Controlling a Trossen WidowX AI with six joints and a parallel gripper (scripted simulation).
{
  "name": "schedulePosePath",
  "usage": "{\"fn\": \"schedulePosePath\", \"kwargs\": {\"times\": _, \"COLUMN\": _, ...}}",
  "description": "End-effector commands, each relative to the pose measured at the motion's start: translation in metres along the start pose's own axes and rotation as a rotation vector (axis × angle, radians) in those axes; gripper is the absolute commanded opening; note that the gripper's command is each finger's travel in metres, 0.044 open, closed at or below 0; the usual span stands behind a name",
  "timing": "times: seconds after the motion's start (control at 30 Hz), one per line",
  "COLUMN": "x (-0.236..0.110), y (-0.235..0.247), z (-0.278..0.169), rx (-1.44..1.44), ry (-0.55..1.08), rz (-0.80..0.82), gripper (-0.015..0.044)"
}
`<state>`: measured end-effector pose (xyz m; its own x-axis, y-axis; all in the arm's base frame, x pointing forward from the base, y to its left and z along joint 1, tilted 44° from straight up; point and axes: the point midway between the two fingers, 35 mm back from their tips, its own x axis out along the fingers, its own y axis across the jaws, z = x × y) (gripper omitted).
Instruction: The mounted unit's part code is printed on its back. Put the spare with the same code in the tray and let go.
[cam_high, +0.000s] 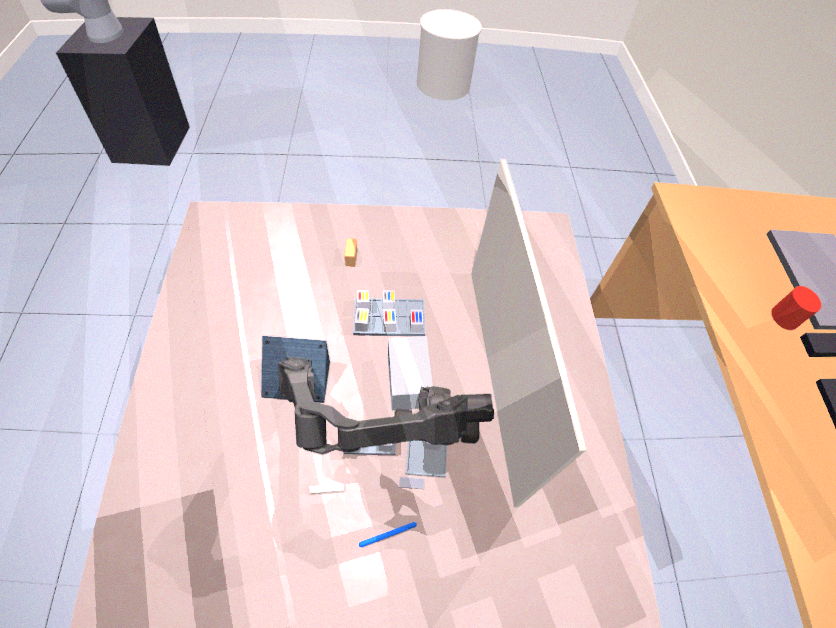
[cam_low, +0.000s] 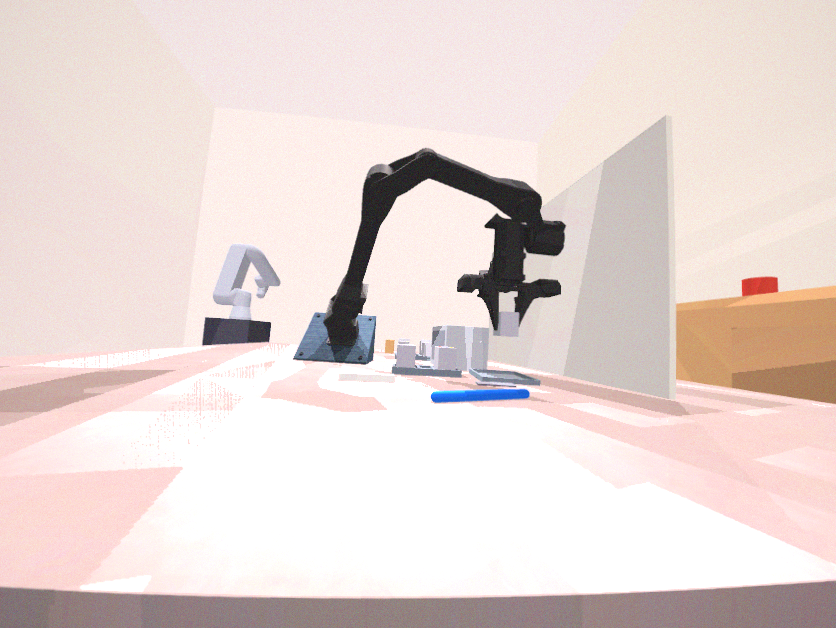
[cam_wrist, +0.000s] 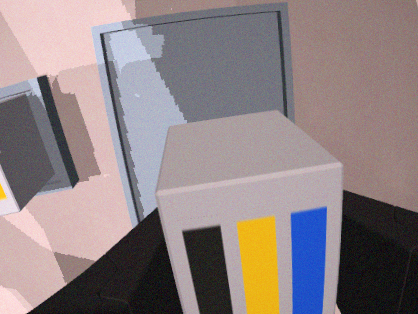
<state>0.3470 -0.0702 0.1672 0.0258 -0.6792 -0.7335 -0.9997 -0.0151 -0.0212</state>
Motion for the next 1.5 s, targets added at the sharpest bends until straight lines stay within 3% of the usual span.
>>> {"fn": "schedulePosePath", "kwargs": {"times": 0.0, "x": 0.003, "y": 0.001, "z": 0.000, "rx": -0.007, "ry": 0.006, "rz": 0.001, "gripper": 0.0000}}
{"fn": "schedulePosePath", "kwargs": {"times": 1.47, "x": 0.036, "y": 0.001, "z": -0.001, "rx": -0.007, "ry": 0.008, "rz": 0.000, "gripper": 0.0000}}
